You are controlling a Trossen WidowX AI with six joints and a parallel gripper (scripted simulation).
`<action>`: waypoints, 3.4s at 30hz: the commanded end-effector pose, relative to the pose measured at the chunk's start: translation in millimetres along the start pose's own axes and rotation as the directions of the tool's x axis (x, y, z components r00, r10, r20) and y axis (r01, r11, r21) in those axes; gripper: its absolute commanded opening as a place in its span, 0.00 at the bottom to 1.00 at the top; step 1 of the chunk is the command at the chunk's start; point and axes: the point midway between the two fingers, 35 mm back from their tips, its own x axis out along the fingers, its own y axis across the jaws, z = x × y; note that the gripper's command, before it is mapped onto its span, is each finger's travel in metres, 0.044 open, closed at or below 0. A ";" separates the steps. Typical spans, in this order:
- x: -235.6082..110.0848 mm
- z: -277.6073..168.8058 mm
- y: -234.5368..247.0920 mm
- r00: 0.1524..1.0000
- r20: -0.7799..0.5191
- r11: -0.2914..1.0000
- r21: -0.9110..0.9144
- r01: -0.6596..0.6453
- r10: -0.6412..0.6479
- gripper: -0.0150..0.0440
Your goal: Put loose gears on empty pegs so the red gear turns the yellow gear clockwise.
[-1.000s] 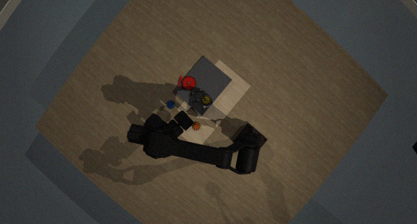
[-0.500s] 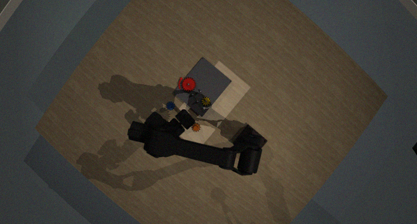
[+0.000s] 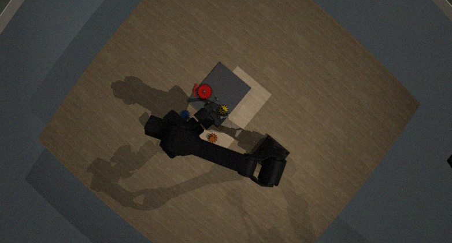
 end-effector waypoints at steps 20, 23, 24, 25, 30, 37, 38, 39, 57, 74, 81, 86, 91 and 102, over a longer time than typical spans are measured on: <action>22.5 20.7 -47.7 1.000 0.004 1.000 -0.005 0.002 -0.002 0.25; 25.6 22.8 -54.6 1.000 0.004 1.000 -0.006 0.003 -0.003 0.25; 26.6 23.4 -56.8 1.000 0.004 1.000 -0.006 0.003 -0.003 0.25; 27.6 24.0 -59.1 1.000 0.004 1.000 -0.006 0.004 -0.003 0.25; 32.8 26.8 -70.7 1.000 0.005 1.000 -0.007 0.005 -0.005 0.25; 39.9 29.7 -87.0 1.000 0.005 1.000 -0.008 0.007 -0.007 0.25; 40.9 30.1 -89.4 1.000 0.005 1.000 -0.009 0.007 -0.007 0.25; 41.9 30.4 -91.7 1.000 0.006 1.000 -0.009 0.008 -0.008 0.25; 60.0 32.3 -134.2 1.000 0.006 1.000 -0.012 0.013 -0.013 0.25; 64.5 30.9 -147.0 1.000 0.006 1.000 -0.013 0.015 -0.014 0.25; 64.5 30.9 -147.0 1.000 0.006 1.000 -0.013 0.015 -0.014 0.25; 64.9 31.1 -146.9 1.000 0.006 1.000 -0.015 0.015 -0.014 0.25; 68.6 31.1 -146.7 1.000 0.006 0.998 -0.053 0.015 -0.014 0.25; 85.0 30.8 -147.7 1.000 0.006 0.989 -0.146 0.015 -0.015 0.25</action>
